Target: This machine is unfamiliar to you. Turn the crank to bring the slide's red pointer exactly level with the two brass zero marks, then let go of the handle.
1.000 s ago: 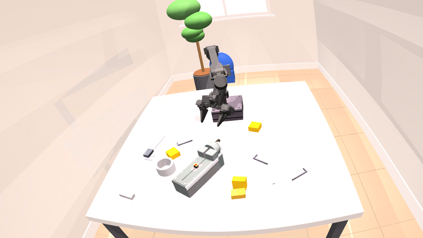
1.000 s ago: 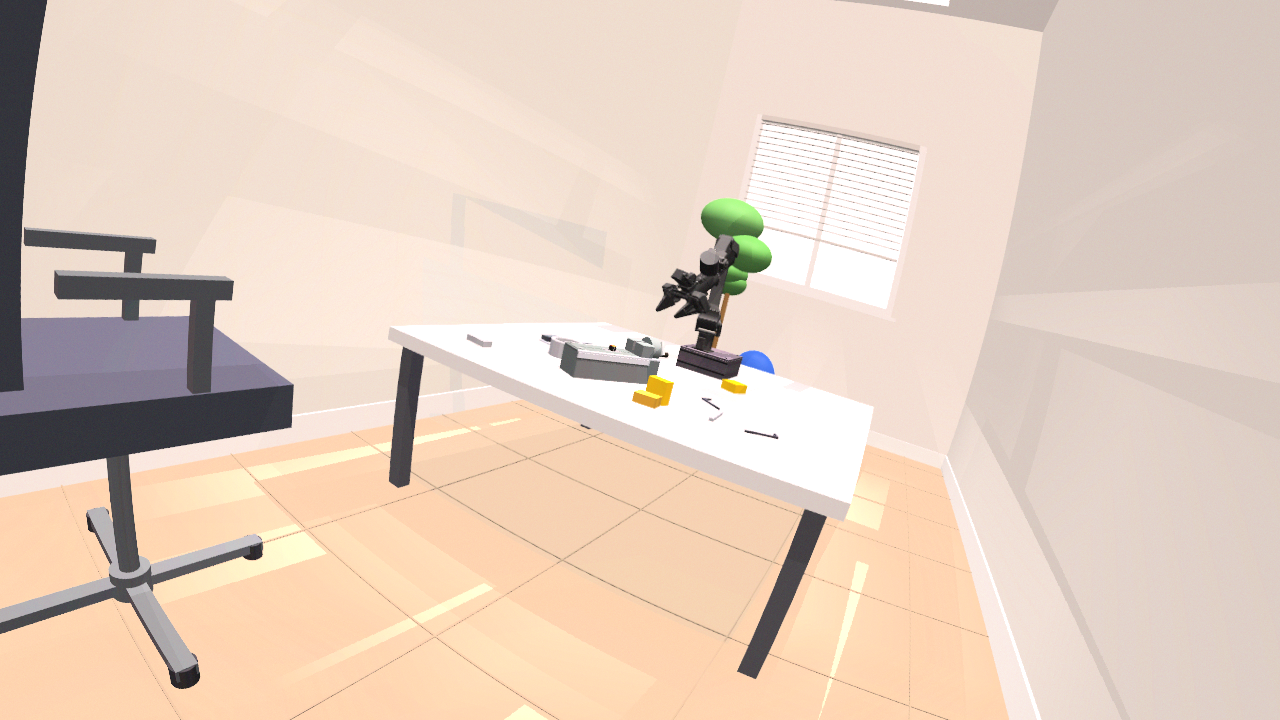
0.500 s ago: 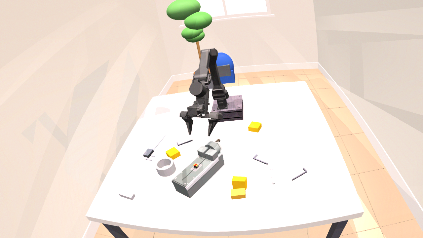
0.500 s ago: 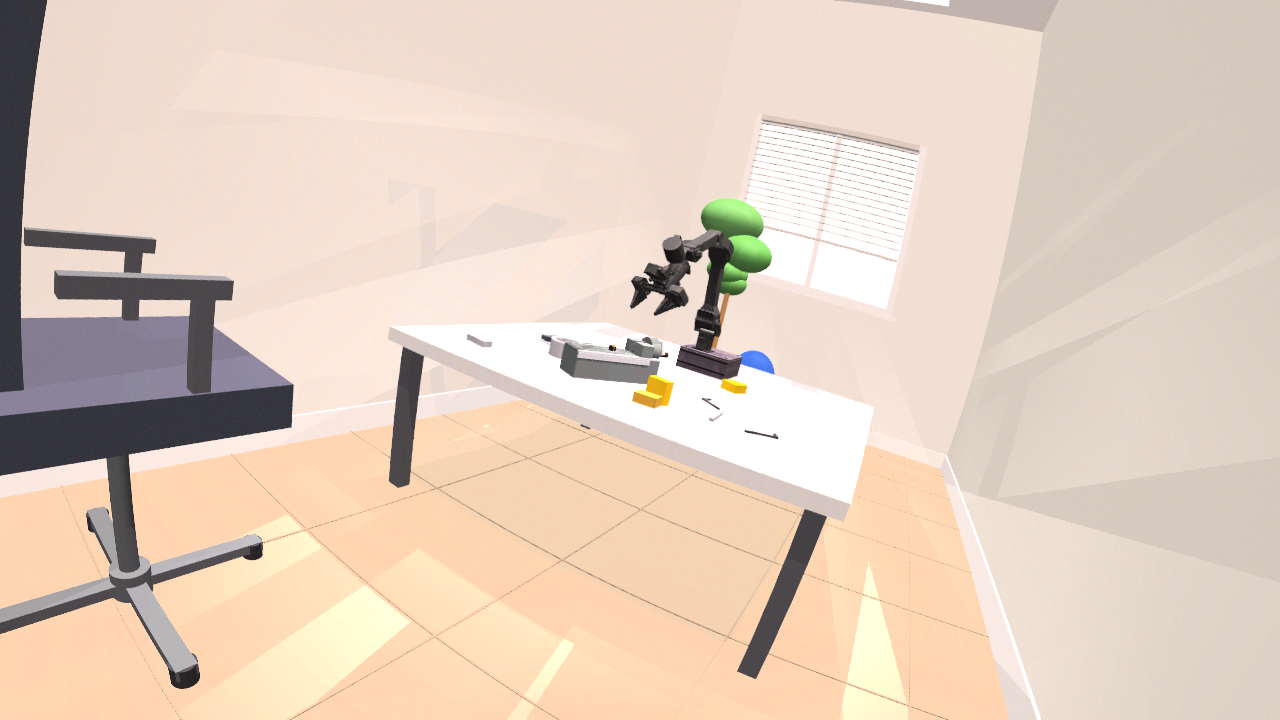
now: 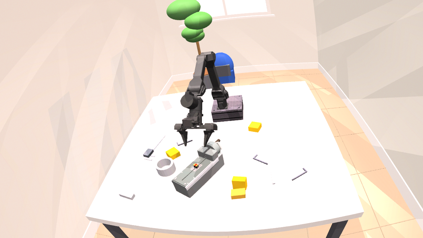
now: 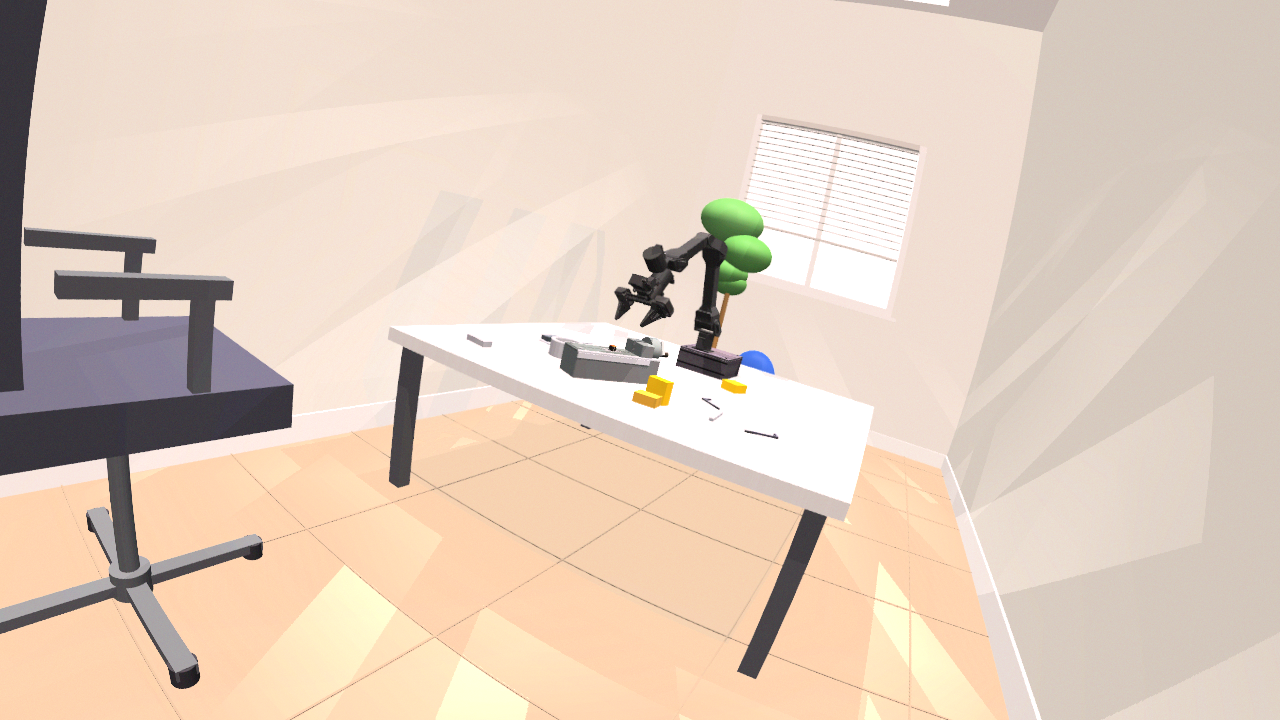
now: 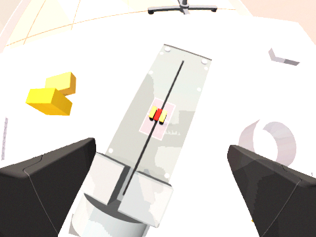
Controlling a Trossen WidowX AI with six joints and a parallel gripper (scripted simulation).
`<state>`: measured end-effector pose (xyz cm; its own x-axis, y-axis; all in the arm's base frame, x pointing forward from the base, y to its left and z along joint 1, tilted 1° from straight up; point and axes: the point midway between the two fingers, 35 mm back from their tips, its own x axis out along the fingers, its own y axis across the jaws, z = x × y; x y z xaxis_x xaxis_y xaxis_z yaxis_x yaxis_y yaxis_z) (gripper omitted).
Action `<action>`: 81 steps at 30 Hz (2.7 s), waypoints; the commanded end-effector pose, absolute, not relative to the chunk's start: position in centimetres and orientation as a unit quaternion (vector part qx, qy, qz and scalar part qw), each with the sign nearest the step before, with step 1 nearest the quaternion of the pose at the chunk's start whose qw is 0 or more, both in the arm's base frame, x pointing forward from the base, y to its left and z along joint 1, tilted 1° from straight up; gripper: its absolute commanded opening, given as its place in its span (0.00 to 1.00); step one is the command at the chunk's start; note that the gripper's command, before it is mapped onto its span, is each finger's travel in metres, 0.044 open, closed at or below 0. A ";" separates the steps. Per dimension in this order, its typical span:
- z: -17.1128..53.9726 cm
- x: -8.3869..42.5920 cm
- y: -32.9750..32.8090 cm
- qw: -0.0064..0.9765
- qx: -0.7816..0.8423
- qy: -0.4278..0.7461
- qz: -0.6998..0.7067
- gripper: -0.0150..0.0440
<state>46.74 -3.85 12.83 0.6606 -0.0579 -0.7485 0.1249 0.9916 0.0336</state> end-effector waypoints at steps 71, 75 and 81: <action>12.1 46.7 -3.9 0.911 0.041 0.408 -0.050 0.97; 12.1 46.7 -3.9 0.911 0.041 0.408 -0.050 0.91; 12.1 46.7 -3.9 0.911 0.041 0.408 -0.050 0.64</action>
<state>46.72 -3.89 12.14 0.6615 -0.0573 -0.7477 0.1244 0.9916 0.0341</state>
